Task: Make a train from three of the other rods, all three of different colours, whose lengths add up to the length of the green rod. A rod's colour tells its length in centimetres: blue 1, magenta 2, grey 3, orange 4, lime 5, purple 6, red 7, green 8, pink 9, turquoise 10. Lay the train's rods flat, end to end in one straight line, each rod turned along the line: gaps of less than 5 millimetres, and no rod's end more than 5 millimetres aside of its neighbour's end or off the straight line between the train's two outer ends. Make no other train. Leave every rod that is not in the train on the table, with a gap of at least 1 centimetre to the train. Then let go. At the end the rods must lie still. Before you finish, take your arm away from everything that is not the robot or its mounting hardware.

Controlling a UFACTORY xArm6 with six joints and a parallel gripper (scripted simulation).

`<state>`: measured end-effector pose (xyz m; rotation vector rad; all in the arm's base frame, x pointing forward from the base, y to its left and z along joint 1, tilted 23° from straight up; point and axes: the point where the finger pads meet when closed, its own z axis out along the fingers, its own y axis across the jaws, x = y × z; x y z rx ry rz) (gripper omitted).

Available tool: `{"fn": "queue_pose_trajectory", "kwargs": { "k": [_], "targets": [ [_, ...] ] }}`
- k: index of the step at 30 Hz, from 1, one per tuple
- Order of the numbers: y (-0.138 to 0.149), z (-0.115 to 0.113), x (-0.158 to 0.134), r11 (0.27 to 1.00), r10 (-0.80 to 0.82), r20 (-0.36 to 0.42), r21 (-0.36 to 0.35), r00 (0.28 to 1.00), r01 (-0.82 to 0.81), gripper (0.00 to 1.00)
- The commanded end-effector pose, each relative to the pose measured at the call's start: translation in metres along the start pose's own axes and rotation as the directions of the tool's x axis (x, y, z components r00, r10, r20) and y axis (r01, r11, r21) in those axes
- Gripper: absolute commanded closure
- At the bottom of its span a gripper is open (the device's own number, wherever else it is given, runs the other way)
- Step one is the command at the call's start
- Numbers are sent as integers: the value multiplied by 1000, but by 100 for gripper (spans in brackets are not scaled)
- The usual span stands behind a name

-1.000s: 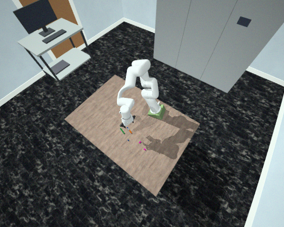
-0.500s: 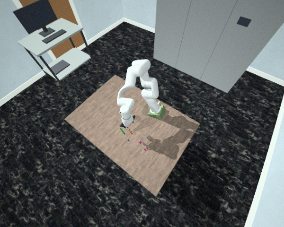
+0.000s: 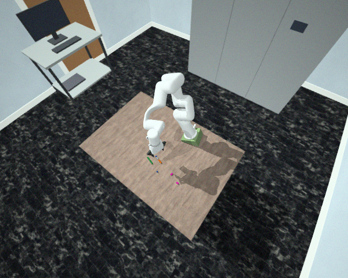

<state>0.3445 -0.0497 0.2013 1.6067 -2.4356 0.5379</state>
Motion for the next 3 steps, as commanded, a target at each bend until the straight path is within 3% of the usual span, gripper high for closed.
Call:
{"fn": "queue_pose_trajectory", "kwargs": {
  "k": [1,3],
  "targets": [
    [-1,-1,0,1000,1,2,3,1000,-1,0],
    [-1,-1,0,1000,1,2,3,1000,-1,0]
  ]
}}
